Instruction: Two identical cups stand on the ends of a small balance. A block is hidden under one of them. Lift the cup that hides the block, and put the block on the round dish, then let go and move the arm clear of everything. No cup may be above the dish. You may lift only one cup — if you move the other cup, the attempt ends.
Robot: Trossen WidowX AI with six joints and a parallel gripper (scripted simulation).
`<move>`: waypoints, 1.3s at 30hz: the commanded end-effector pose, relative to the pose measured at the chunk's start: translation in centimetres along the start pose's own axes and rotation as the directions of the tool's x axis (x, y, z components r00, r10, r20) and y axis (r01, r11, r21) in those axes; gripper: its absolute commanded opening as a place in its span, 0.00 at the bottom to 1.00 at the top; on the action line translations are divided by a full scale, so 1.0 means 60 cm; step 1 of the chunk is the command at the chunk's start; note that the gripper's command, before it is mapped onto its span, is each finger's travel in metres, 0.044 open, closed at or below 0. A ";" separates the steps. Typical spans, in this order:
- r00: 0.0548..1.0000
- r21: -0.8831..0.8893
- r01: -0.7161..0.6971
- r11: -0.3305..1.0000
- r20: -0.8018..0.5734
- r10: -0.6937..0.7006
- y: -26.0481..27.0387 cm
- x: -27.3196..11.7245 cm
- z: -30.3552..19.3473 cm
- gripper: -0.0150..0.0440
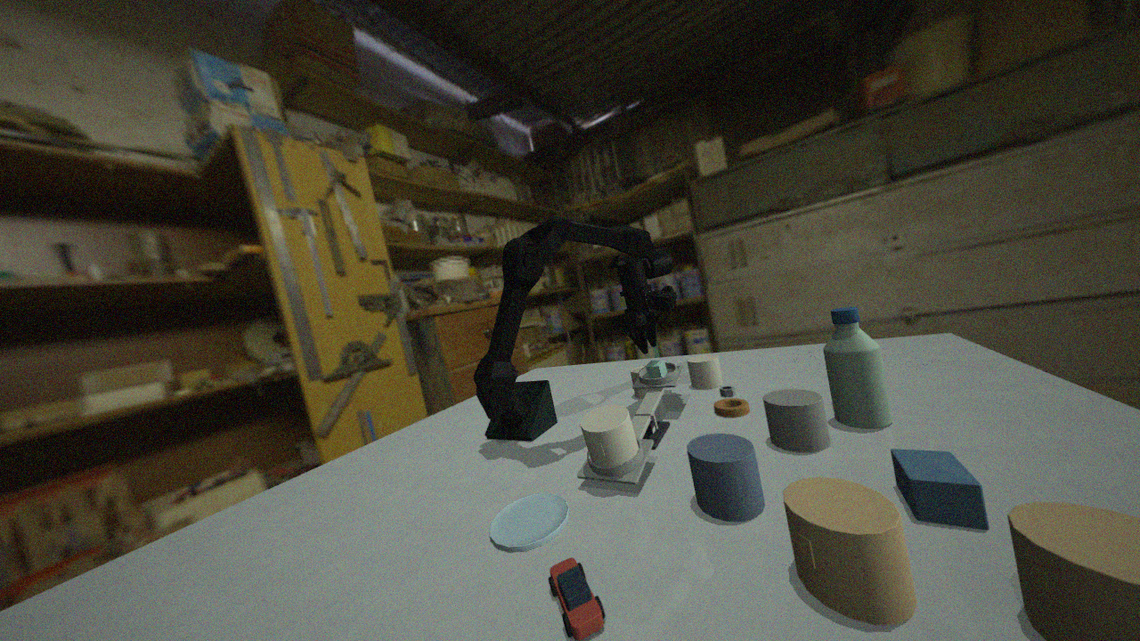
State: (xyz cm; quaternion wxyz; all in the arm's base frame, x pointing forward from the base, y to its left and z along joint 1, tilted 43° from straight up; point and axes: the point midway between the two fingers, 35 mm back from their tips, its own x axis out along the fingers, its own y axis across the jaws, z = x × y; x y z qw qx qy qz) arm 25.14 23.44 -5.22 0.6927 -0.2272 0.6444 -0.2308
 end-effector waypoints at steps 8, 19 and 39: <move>0.999 -0.236 -0.037 0.971 -0.001 0.038 -0.014 -0.011 0.023 0.69; 1.000 -0.572 -0.007 0.820 -0.005 0.005 -0.042 -0.017 0.034 0.69; 0.998 -0.961 0.002 0.278 -0.014 -0.055 -0.092 -0.028 0.052 0.69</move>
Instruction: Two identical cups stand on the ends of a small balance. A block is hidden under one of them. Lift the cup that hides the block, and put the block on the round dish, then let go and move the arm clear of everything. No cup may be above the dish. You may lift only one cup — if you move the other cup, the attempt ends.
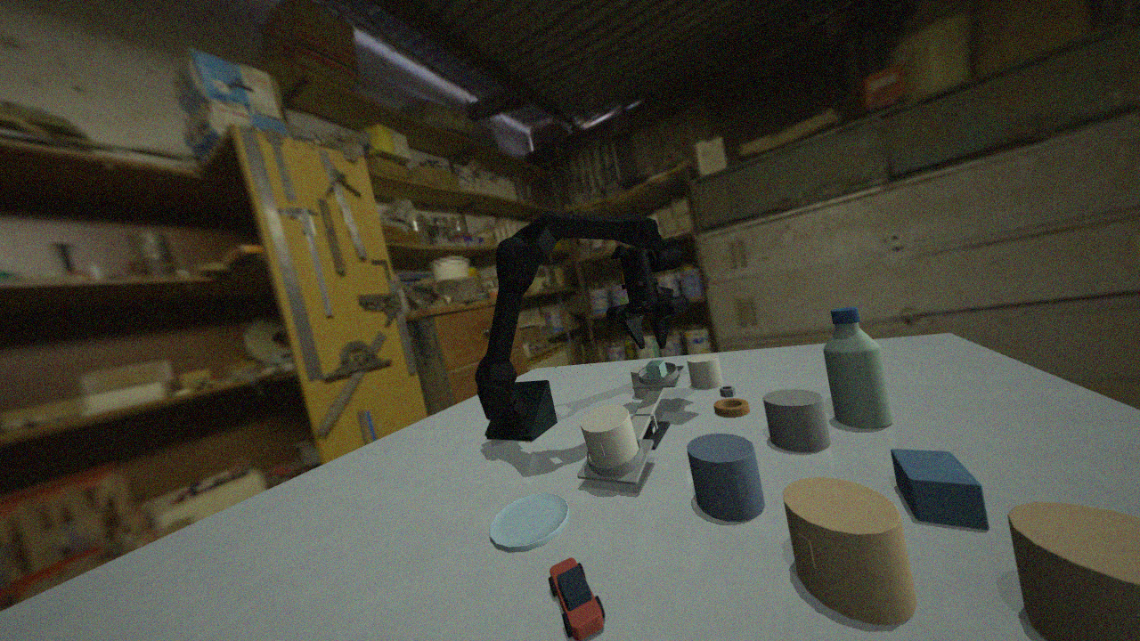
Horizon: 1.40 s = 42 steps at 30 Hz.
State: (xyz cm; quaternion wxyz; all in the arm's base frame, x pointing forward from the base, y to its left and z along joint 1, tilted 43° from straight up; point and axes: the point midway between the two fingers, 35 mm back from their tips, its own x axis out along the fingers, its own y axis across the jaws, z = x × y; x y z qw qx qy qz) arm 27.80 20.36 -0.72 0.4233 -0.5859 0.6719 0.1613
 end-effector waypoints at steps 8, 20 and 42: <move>1.000 -0.262 0.002 0.965 -0.021 -0.008 -0.016 -0.005 -0.017 0.69; 1.000 -0.262 0.003 0.965 -0.021 -0.008 -0.017 0.026 -0.018 0.69; 1.000 -0.261 0.003 0.965 -0.022 -0.009 -0.017 0.081 -0.019 0.69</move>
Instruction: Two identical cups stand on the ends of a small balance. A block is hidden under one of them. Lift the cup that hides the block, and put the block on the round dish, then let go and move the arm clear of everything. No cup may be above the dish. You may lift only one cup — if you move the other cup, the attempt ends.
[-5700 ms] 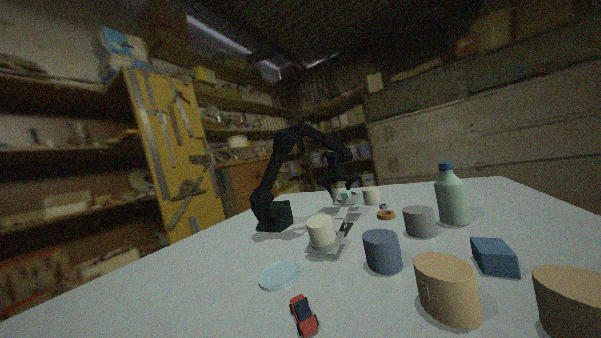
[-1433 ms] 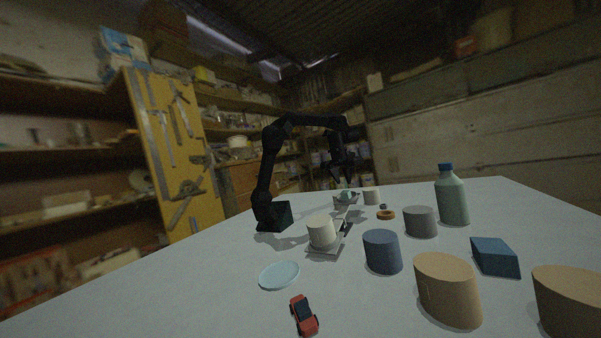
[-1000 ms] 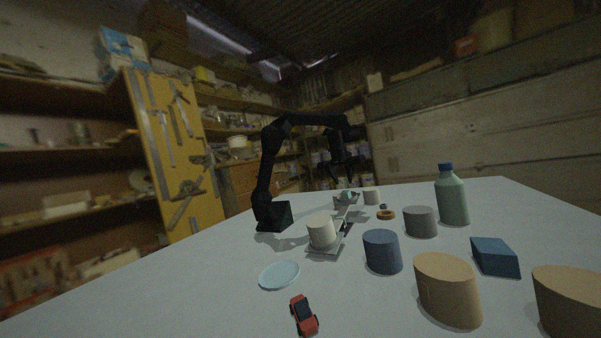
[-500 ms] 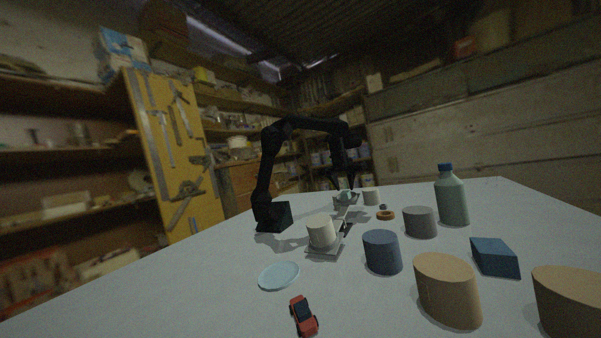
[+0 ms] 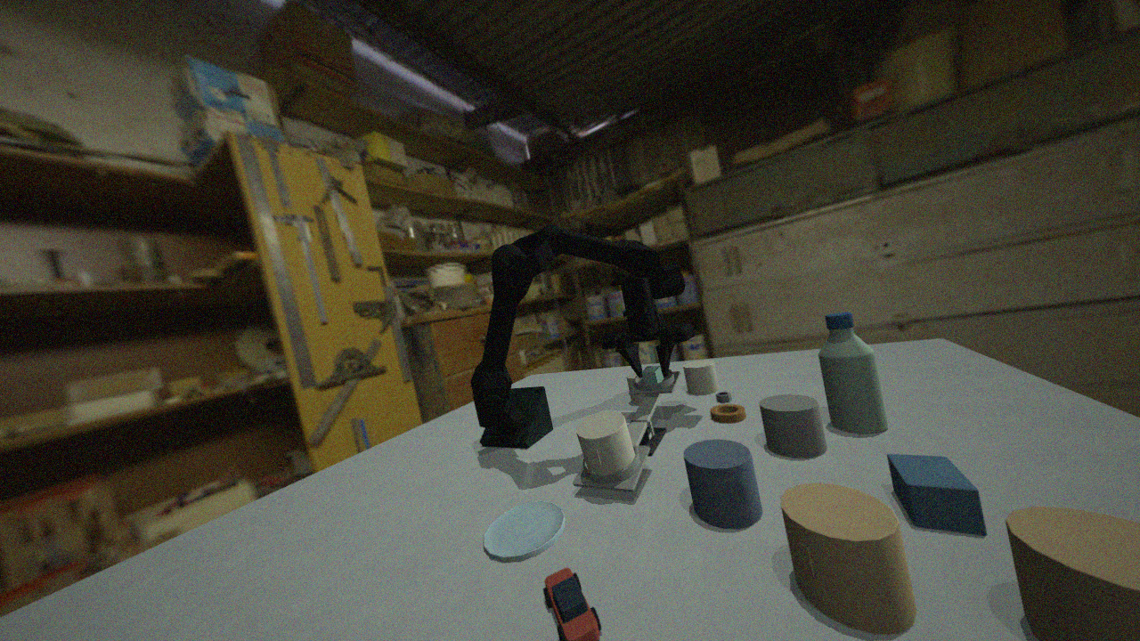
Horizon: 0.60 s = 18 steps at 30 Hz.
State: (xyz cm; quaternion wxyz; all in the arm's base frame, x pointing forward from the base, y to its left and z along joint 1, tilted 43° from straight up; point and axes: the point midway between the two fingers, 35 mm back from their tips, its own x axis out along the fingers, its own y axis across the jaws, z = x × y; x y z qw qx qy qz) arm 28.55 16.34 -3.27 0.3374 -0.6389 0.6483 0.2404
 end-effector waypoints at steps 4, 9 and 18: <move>1.000 -0.004 0.002 1.000 -0.003 -0.002 0.000 0.005 -0.001 0.52; 1.000 -0.004 0.002 1.000 -0.003 -0.002 0.000 0.005 -0.001 0.46; 0.999 0.010 0.037 0.999 0.025 -0.037 -0.004 -0.028 0.002 0.25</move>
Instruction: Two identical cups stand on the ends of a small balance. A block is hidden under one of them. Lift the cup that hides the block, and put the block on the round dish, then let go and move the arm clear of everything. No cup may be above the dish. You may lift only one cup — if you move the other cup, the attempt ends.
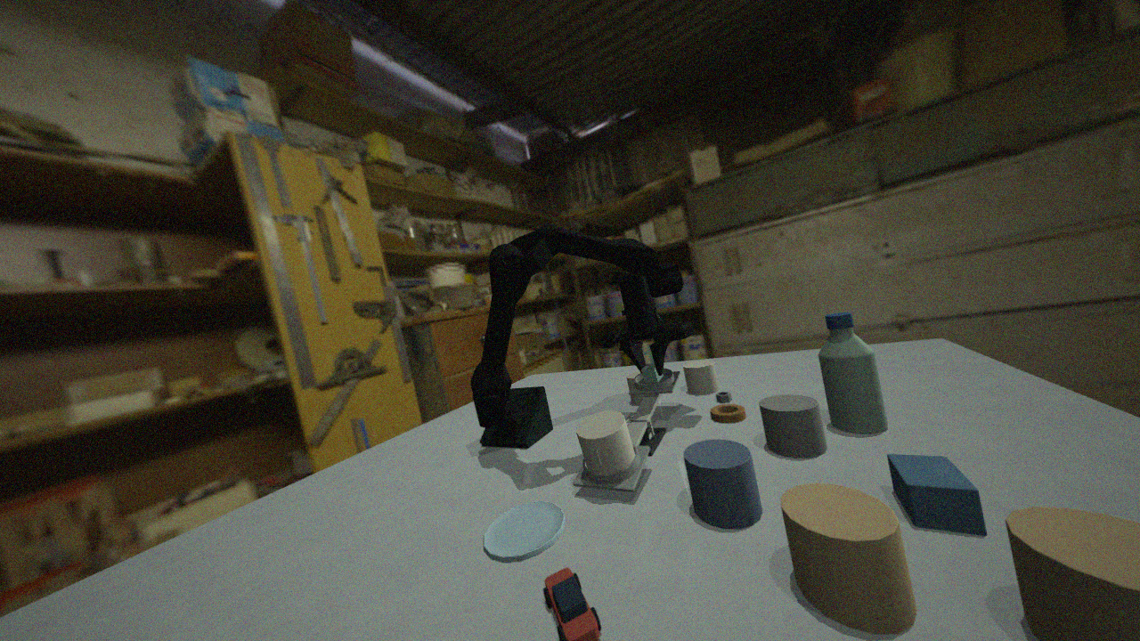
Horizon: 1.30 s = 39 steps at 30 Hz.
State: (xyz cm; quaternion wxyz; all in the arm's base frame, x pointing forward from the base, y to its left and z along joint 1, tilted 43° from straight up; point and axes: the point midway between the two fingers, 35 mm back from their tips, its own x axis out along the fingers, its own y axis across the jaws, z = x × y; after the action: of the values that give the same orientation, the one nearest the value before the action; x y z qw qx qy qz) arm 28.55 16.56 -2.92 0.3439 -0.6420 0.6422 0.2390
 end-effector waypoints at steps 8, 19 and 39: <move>1.000 -0.032 0.022 0.999 0.015 -0.021 -0.005 -0.075 0.006 0.25; 1.000 -0.084 0.017 0.996 0.007 -0.016 0.001 -0.145 0.002 0.25; 0.997 -0.071 0.004 0.997 0.077 0.001 -0.109 -0.089 -0.290 0.25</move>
State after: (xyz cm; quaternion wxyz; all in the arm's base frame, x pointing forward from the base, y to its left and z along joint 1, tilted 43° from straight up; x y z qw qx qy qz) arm 32.48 8.88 12.12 0.3460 -0.6433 0.6200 0.2864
